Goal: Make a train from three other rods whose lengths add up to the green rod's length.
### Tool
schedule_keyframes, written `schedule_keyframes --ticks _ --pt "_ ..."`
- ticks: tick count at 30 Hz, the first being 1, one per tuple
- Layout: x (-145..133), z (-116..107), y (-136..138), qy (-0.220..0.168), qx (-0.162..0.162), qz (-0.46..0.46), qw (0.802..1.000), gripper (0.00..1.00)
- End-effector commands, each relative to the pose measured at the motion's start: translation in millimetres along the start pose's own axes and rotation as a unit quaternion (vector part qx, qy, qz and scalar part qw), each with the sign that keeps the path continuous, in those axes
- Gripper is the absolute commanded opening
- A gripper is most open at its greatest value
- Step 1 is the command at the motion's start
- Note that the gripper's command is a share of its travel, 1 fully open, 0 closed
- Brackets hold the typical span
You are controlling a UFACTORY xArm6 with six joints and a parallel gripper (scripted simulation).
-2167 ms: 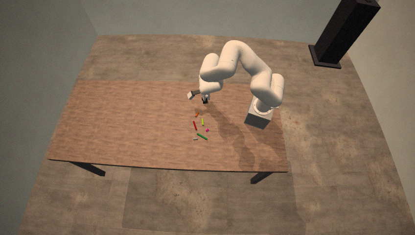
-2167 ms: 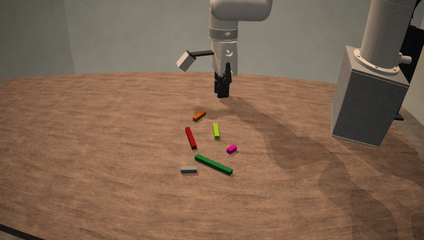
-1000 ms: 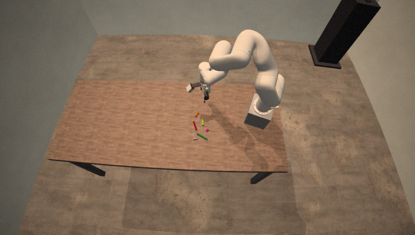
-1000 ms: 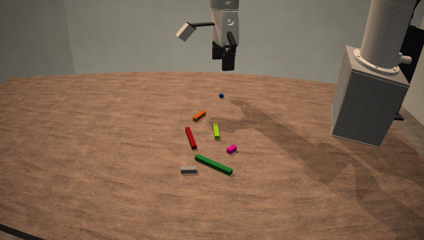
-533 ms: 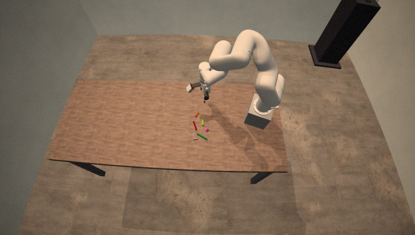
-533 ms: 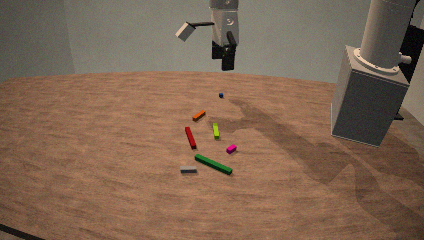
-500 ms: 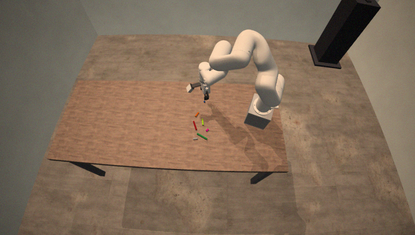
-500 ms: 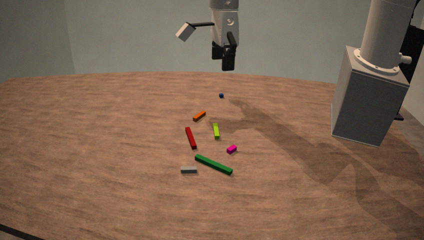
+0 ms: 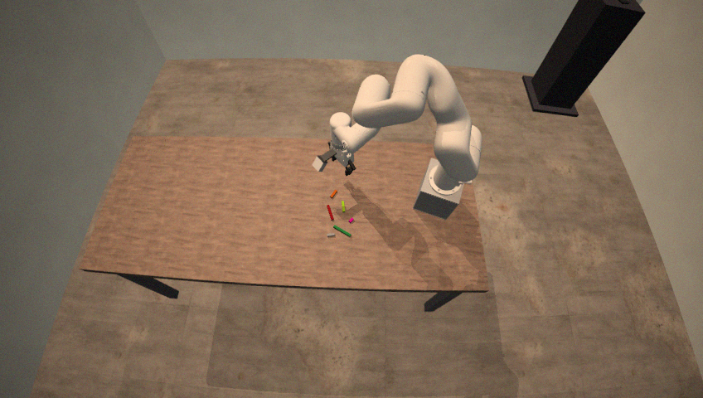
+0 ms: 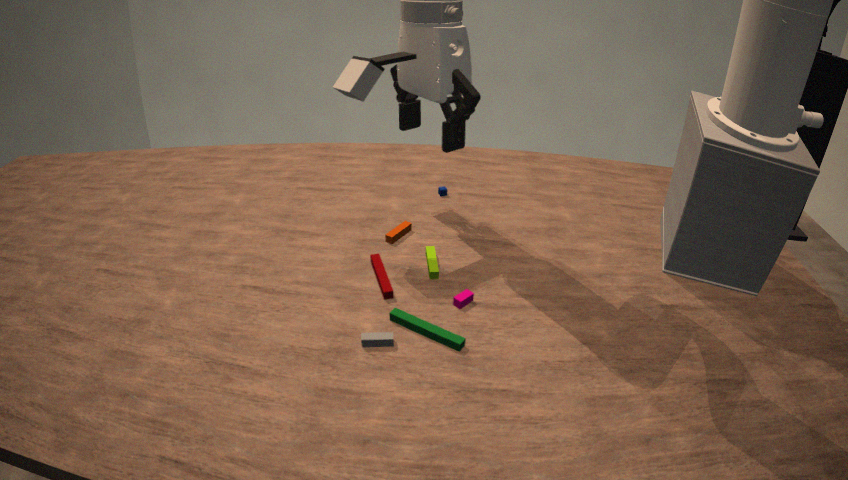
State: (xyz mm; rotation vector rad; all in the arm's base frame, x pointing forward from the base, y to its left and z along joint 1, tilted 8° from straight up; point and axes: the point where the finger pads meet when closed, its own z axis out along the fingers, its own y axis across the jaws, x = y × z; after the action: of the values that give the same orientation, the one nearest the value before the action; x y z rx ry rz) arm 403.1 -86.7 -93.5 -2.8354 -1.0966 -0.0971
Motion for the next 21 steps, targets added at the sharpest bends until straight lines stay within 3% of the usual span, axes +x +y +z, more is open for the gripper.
schedule_keyframes --ticks 1,17,18,21 --pt "15.7 0.2 -5.2 0.006 -0.003 -0.081 0.997 1.00" --pt "53.3 3.0 -26.1 0.004 -0.004 -0.285 0.959 1.00" --pt "61.0 3.6 -31.0 0.004 -0.004 -0.326 0.945 1.00" --pt "67.7 4.1 -35.5 0.004 -0.005 -0.362 0.932 1.00"
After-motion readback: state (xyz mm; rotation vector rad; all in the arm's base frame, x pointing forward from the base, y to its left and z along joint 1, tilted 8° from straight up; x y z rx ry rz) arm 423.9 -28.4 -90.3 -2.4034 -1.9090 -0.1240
